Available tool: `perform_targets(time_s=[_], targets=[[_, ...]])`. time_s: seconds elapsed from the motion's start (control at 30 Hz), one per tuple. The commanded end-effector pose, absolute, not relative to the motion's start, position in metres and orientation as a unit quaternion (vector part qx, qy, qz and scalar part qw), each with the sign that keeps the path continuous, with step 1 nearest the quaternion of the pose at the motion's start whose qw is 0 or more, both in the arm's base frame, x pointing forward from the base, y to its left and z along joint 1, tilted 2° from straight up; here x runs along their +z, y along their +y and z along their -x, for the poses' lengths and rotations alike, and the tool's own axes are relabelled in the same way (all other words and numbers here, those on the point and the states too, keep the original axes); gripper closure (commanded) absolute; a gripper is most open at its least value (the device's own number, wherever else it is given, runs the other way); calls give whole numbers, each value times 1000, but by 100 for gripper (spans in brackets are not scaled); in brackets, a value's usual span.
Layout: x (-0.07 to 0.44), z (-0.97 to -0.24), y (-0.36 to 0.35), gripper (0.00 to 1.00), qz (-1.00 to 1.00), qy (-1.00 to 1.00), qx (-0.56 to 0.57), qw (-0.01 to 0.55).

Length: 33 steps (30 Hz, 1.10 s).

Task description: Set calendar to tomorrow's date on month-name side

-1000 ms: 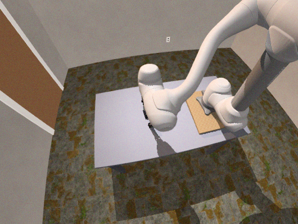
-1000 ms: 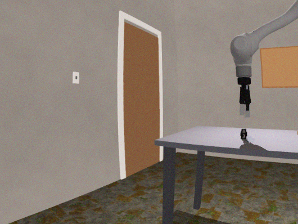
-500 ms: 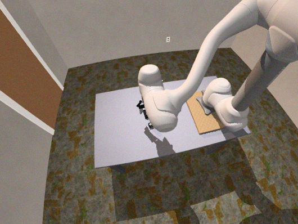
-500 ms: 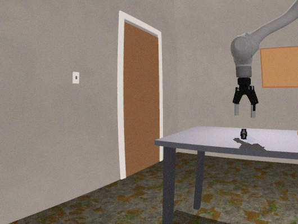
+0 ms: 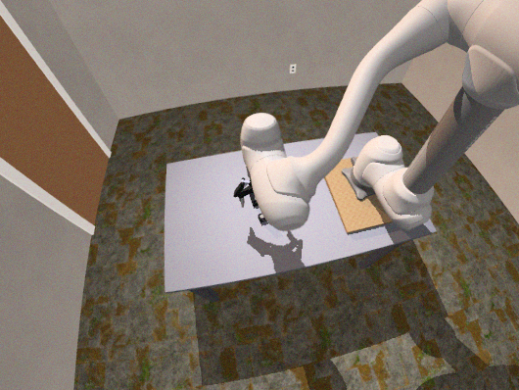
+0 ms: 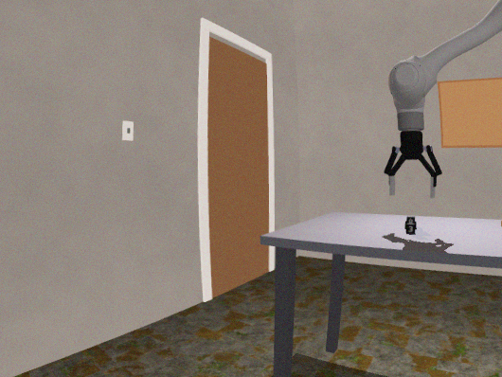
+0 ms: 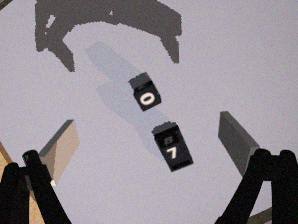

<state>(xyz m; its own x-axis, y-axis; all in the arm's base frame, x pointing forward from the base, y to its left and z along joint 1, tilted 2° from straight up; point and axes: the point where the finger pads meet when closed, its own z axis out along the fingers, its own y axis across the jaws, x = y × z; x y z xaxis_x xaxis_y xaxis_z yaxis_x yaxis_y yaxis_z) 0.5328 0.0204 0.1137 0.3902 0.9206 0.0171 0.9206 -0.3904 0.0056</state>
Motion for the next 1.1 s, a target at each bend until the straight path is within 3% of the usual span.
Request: perform_targets(time_s=[0.0, 1.07], targets=[[113, -533, 21, 0, 783, -622, -13, 7], [110, -533, 21, 0, 360, -933, -14, -1]])
